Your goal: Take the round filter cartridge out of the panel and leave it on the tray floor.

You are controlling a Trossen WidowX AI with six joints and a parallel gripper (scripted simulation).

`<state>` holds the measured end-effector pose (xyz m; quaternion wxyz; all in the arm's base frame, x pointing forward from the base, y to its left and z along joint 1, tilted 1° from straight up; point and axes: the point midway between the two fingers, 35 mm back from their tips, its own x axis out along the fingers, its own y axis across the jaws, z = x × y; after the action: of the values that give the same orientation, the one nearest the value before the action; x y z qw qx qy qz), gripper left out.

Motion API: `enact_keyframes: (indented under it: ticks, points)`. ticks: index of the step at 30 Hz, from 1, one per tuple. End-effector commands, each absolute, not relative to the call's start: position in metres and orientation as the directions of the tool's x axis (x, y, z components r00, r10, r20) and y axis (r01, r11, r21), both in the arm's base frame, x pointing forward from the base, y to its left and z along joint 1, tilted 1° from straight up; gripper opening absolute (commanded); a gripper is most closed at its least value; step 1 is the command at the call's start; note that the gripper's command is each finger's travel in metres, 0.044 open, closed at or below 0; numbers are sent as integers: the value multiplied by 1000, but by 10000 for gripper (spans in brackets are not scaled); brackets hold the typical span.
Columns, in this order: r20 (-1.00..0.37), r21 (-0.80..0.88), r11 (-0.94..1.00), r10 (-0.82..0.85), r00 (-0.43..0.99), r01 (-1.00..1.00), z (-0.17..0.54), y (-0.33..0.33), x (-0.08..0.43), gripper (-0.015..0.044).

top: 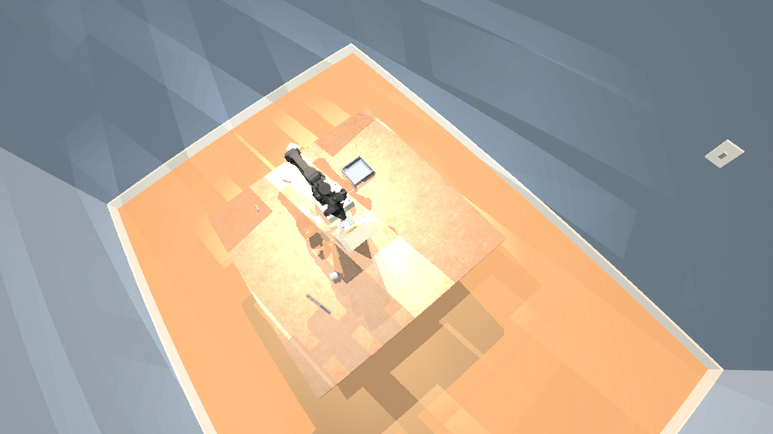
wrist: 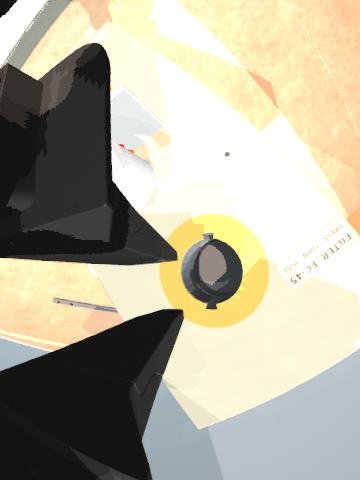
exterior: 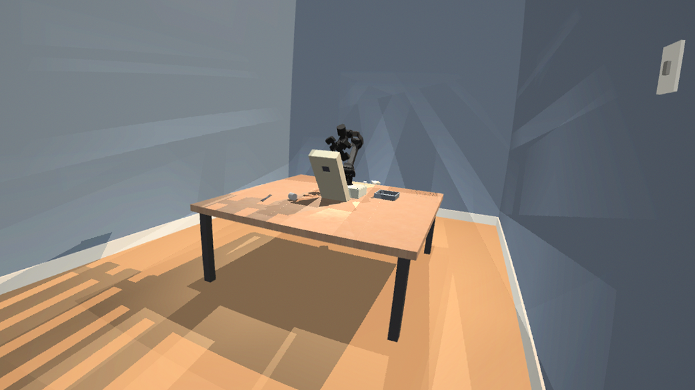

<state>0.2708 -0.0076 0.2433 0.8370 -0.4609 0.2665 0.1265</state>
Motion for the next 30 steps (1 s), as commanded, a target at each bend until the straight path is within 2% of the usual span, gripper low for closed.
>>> enact_keyframes:
  ticks: [1,4,15,17,19,23,26,30]
  points:
    - [-572,-698,546,-37,819,-463,244,-8,273,104]
    - [-572,-698,546,-37,819,-463,244,-8,273,104]
    - [-572,-699,543,-34,820,-465,322,-7,272,393]
    - [-595,-656,598,-35,803,-461,313,-8,271,341]
    - [-657,-528,735,-36,753,-425,288,-10,267,305]
    - [-779,-230,945,-35,626,-233,236,-13,252,305]
    - [-850,-46,999,-30,526,-17,202,-15,238,305]
    - [-865,-10,999,-28,501,39,194,-16,234,305]
